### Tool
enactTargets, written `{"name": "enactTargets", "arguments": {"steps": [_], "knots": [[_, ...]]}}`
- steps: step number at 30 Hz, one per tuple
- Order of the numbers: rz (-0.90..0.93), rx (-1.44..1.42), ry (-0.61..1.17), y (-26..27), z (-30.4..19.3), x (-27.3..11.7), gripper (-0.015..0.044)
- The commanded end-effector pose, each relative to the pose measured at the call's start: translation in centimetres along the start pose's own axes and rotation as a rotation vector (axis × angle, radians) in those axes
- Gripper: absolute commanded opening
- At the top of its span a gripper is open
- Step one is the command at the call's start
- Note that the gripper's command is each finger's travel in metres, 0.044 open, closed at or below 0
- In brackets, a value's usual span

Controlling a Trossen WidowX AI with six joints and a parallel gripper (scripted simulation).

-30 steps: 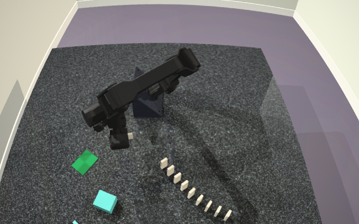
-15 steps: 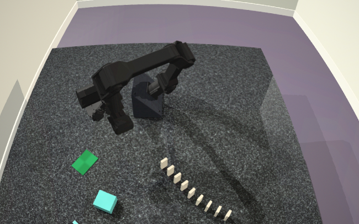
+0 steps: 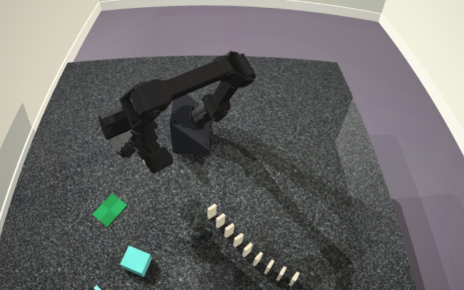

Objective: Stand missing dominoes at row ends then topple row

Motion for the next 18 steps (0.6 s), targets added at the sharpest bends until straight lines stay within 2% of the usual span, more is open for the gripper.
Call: {"name": "enactTargets", "arguments": {"steps": [1, 18], "knots": [[-0.045, -0.006, -0.040, -0.1, 0.2, 0.6, 0.0022], [-0.212, -0.024, -0.252, -0.7, 1.2, 3.2, 0.0022]]}}
Point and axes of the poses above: the point midway between the two fingers, 35 mm back from their tips, its own x axis out along the fingers, its own y axis across the jaws, z = x × y, the point moved 1 cm from there along -x, back along the fingers, and after that the axes turned 4 degrees about -x, right-handed, at the moved point
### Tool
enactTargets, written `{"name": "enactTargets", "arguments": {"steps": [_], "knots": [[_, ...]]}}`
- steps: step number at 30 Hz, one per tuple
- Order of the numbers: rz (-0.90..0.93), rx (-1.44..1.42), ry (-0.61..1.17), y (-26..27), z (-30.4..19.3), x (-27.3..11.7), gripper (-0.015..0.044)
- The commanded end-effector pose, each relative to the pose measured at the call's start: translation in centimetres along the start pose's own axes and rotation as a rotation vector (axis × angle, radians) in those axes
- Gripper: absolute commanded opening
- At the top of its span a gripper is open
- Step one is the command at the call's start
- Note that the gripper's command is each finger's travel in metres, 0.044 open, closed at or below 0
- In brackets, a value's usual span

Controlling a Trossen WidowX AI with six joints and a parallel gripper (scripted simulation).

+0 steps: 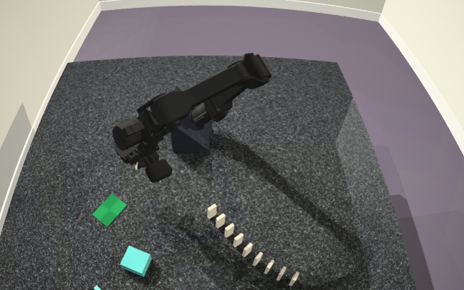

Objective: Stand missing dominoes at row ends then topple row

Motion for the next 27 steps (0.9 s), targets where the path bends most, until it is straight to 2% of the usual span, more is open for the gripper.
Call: {"name": "enactTargets", "arguments": {"steps": [1, 27], "knots": [[-0.035, 0.002, -0.054, 0.0, 0.1, 0.4, 0.0022], [-0.178, 0.029, -0.451, 0.3, 0.3, 2.2, 0.0022]]}}
Point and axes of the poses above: the point midway between the two fingers, 35 mm back from their tips, its own x axis out along the fingers, its own y axis across the jaws, z = x × y, the point moved 1 cm from there along -x, back along the fingers, and after that the axes turned 4 degrees about -x, right-handed, at the moved point
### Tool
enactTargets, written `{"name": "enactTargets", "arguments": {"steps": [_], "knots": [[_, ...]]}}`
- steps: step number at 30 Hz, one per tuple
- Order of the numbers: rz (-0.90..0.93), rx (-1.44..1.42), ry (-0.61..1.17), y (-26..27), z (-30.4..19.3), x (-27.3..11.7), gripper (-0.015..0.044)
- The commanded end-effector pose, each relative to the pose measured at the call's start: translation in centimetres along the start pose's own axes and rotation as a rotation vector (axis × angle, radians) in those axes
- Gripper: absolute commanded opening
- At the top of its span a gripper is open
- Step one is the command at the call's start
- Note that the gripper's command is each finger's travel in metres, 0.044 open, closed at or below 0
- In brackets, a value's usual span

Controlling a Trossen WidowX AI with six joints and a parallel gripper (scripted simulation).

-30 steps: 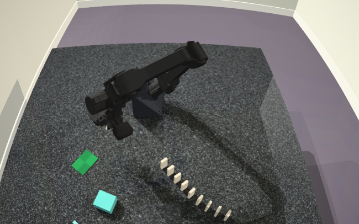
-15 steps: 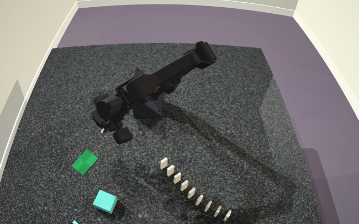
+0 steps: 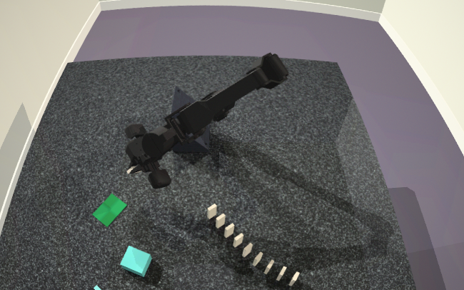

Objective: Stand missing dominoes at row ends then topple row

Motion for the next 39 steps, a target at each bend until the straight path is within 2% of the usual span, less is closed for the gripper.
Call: {"name": "enactTargets", "arguments": {"steps": [1, 20, 39], "knots": [[-0.014, 0.014, -0.065, 0.1, 0.0, -0.1, 0.0022], [-0.018, 0.089, -0.378, 0.7, -0.9, -1.0, 0.0022], [0.068, 0.202, -0.685, 0.9, -2.7, -3.6, 0.0022]]}}
Point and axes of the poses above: the point midway between the two fingers, 35 mm back from their tips, its own x axis out along the fingers, its own y axis across the jaws, z = x × y, the point moved 1 cm from there along -x, back along the fingers, and after that the axes turned 4 degrees about -x, right-handed, at the moved point
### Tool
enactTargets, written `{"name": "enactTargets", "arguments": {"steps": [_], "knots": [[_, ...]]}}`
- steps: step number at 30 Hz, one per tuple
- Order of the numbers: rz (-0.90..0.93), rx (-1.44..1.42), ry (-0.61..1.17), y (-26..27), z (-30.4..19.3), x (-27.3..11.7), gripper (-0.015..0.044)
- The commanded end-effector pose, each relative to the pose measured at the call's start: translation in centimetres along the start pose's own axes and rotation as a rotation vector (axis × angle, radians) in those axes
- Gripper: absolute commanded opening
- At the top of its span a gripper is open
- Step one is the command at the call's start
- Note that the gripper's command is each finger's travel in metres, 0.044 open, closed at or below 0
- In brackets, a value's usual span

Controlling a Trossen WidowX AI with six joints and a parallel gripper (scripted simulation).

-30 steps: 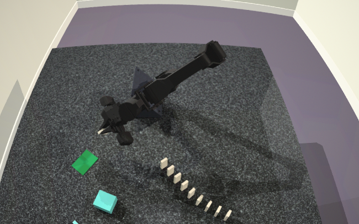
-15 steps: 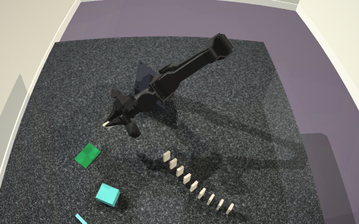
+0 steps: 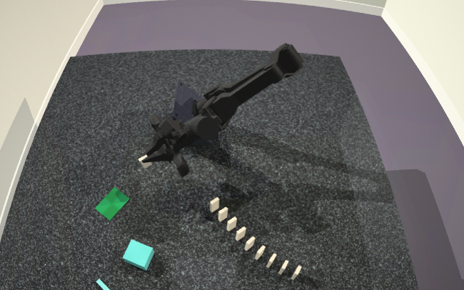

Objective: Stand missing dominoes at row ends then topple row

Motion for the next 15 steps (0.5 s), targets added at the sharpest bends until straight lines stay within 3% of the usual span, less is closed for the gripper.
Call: {"name": "enactTargets", "arguments": {"steps": [1, 15], "knots": [[0.020, 0.036, -0.061, 0.0, 0.1, -0.8, 0.0022], [0.090, 0.135, -0.215, -0.3, 0.1, -3.4, 0.0022]]}}
Point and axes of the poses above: the point midway between the two fingers, 35 mm back from their tips, its own x axis out along the fingers, its own y axis across the jaws, z = x × y, the point moved 1 cm from there along -x, back along the fingers, and after that the axes turned 4 degrees about -x, right-handed, at the moved point
